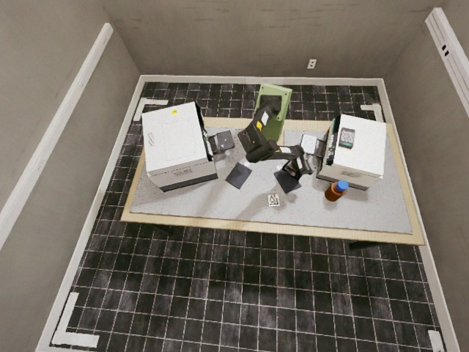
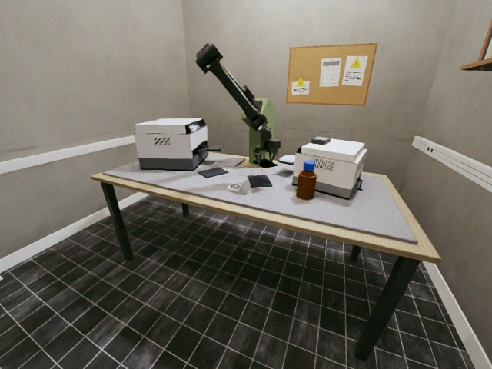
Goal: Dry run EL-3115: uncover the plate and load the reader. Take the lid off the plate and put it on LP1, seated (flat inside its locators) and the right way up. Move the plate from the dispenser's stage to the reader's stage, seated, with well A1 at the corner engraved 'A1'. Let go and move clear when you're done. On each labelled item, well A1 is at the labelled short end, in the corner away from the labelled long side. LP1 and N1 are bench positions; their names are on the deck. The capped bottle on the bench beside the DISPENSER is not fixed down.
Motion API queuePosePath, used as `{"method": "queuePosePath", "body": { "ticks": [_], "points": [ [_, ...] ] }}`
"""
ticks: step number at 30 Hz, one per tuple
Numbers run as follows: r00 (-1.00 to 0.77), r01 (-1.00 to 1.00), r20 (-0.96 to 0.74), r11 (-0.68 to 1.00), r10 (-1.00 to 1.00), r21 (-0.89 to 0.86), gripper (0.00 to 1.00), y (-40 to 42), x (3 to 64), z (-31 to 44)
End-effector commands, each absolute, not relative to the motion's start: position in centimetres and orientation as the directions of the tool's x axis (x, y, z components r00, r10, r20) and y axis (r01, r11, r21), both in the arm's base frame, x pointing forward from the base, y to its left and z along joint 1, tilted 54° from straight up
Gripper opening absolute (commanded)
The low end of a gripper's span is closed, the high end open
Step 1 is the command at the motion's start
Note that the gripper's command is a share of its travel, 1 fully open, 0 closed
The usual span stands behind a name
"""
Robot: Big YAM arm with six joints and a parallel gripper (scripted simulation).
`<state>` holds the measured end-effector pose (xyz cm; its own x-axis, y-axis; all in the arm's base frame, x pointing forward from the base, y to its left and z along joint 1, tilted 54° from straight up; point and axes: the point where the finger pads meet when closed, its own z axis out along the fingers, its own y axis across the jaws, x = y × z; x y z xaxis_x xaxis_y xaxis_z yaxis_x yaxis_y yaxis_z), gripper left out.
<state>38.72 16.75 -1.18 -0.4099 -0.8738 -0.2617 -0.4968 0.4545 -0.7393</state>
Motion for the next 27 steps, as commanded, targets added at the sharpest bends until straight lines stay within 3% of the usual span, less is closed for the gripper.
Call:
{"method": "queuePosePath", "body": {
  "ticks": [1,27],
  "points": [
    [-0.454,-0.462,-0.305,0.514,-0.837,-0.723,0.85,15.6,38.2,-0.7],
    [-0.535,-0.328,-0.492,0.705,-0.687,-0.628,0.85,14.7,39.4,1.2]
  ]
}}
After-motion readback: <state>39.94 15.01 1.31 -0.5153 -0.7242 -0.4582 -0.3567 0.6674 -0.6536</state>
